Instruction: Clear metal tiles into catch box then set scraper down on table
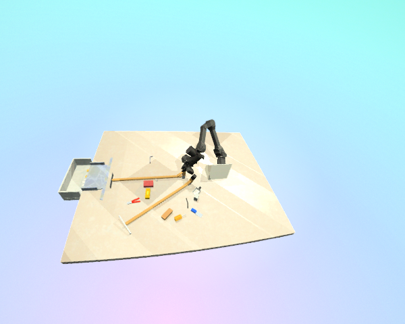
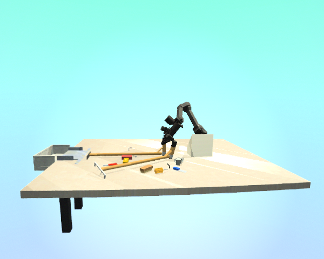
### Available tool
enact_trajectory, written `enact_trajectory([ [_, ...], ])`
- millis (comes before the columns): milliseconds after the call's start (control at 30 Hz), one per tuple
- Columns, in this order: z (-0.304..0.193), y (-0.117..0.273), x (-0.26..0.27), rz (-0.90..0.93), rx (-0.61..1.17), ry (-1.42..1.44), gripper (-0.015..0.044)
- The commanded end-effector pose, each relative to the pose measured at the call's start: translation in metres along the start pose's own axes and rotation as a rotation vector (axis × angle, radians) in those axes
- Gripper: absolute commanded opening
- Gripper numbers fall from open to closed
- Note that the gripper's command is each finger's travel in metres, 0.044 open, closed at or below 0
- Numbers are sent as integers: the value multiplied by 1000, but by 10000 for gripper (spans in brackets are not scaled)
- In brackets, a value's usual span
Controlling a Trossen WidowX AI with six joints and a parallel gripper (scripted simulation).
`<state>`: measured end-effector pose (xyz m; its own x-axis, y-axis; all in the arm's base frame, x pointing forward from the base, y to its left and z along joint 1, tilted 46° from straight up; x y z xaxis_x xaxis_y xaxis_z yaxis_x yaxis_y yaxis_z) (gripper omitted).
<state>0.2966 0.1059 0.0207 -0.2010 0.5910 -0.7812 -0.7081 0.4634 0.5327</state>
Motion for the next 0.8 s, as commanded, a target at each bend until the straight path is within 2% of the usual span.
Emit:
enact_trajectory([
  [0,-2,1,-6,-2,-5,-5,0],
  [767,-11,3,-32,-13,-14,-12,0],
])
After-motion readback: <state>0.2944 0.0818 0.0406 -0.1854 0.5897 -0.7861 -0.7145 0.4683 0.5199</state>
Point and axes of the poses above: the point midway between the two fingers, 35 mm back from their tips, its own y axis back along the fingers, its own x axis across the jaws, z = x × y, the point moved 5 cm from there along y, back along the fingers, and after that the axes turned 11 degrees about y, right-handed, at the moved point
